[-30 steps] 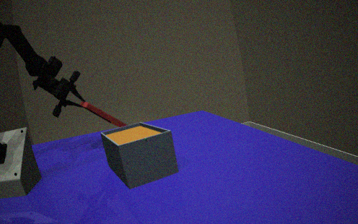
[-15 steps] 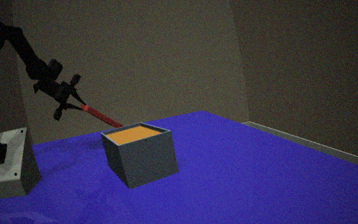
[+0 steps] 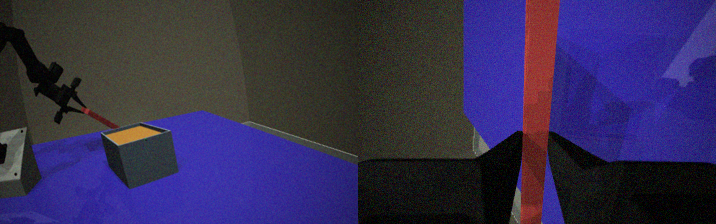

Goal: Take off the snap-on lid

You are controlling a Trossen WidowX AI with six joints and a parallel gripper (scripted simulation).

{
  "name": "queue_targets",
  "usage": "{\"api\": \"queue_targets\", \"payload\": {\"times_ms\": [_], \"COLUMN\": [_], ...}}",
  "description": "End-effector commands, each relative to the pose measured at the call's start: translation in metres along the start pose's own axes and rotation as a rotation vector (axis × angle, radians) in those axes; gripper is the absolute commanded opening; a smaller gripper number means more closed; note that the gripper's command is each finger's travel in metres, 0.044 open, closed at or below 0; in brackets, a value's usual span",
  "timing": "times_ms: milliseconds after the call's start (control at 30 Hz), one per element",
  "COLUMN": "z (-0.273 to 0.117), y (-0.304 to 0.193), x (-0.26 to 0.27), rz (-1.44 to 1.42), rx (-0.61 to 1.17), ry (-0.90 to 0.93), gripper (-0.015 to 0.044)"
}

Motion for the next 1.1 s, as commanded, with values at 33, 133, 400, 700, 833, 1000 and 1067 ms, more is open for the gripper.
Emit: {"api": "queue_targets", "payload": {"times_ms": [33, 133, 400, 700, 833, 1000, 1067], "z": [0.002, 0.004, 0.008, 0.012, 0.015, 0.017, 0.018], "y": [0.000, 0.000, 0.001, 0.001, 0.001, 0.001, 0.001], "x": [-0.002, -0.003, -0.008, -0.014, -0.016, -0.019, -0.021], "rz": [-0.003, -0.003, -0.003, -0.003, -0.003, -0.003, -0.003], "rx": [-0.002, -0.002, -0.002, -0.003, -0.003, -0.003, -0.003], "ry": [0.007, 0.007, 0.007, 0.007, 0.007, 0.007, 0.007], "gripper": [0.0000, 0.0000, 0.0000, 0.0000, 0.0000, 0.0000, 0.0000]}}
Point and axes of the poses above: the point midway between the two fingers, 35 mm back from their tips, its own z axis out along the fingers, its own x axis across the jaws, y = z × x, the point moved 2 cm from there along -z, back along the fingers, and after that the axes turned 1 degree about z, right-handed, at the moved point
